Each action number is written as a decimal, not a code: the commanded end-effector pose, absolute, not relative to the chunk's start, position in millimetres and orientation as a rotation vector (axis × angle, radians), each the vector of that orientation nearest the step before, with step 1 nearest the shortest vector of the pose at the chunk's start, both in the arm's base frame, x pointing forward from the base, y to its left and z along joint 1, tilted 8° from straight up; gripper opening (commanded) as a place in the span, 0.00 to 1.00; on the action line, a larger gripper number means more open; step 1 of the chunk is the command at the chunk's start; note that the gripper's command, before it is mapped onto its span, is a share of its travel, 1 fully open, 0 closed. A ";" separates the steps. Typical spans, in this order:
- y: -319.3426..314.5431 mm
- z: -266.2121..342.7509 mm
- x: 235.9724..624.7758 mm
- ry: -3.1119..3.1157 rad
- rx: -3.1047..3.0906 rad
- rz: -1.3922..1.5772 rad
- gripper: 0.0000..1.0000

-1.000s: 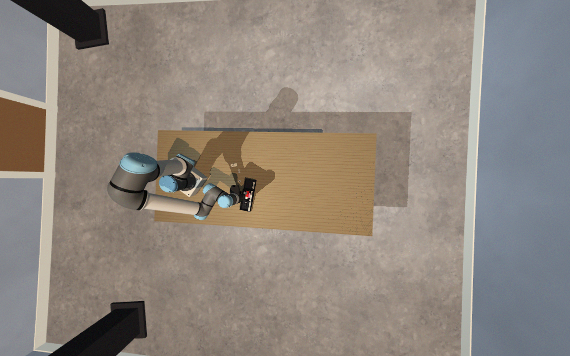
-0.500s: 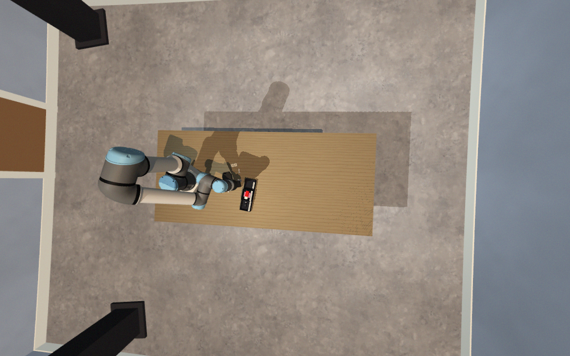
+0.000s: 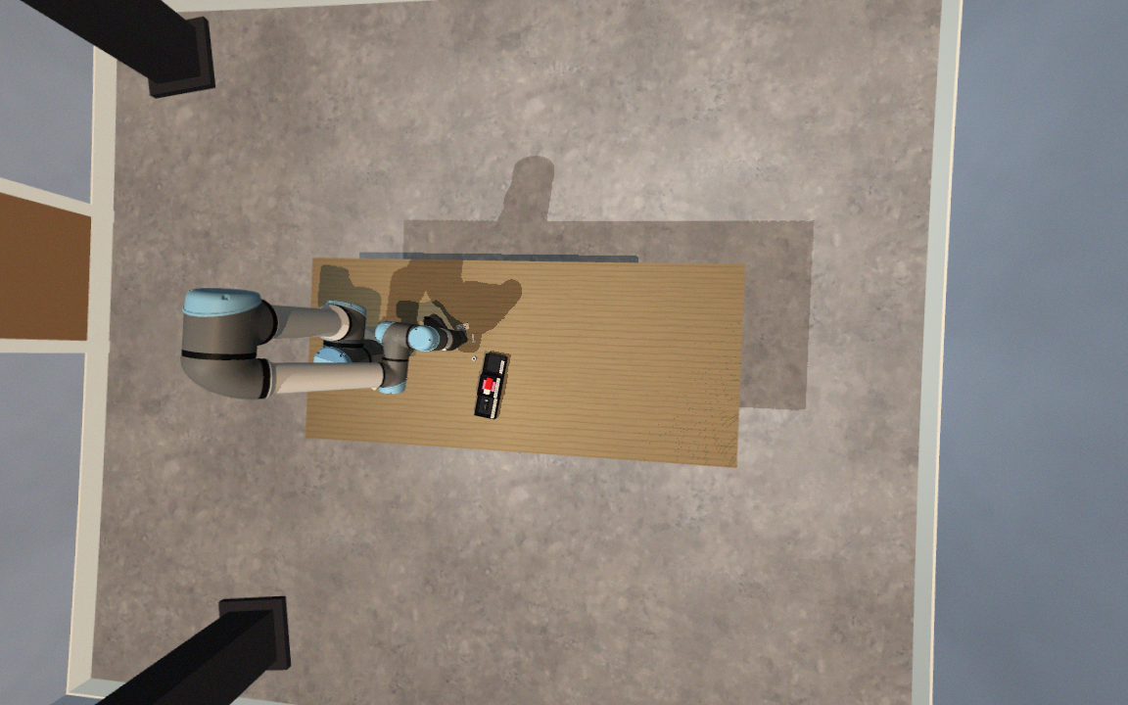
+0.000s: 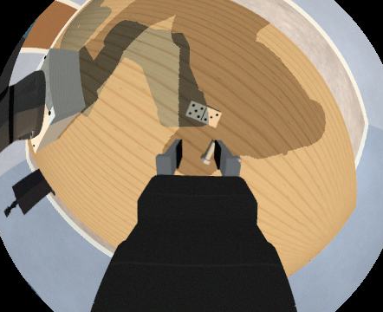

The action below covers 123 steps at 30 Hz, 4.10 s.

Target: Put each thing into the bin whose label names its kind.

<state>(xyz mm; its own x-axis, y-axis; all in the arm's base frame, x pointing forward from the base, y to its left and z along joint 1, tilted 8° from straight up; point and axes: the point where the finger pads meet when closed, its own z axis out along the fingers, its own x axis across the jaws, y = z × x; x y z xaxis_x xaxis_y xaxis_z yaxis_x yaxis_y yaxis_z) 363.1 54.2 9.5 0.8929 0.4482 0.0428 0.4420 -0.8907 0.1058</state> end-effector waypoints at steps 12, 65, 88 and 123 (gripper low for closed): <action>96.7 8.0 352.4 1.250 2.760 0.076 0.79; 93.1 8.0 352.1 2.222 2.029 0.003 0.79; 93.3 8.0 351.9 2.222 2.029 0.003 0.79; 88.4 -55.6 359.0 2.225 2.031 -0.001 0.79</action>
<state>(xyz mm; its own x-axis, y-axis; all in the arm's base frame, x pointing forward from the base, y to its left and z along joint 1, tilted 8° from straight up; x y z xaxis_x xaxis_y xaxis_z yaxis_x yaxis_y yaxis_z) 361.0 88.7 -48.6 -0.0848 0.9917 -0.0964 0.9916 0.0934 0.0890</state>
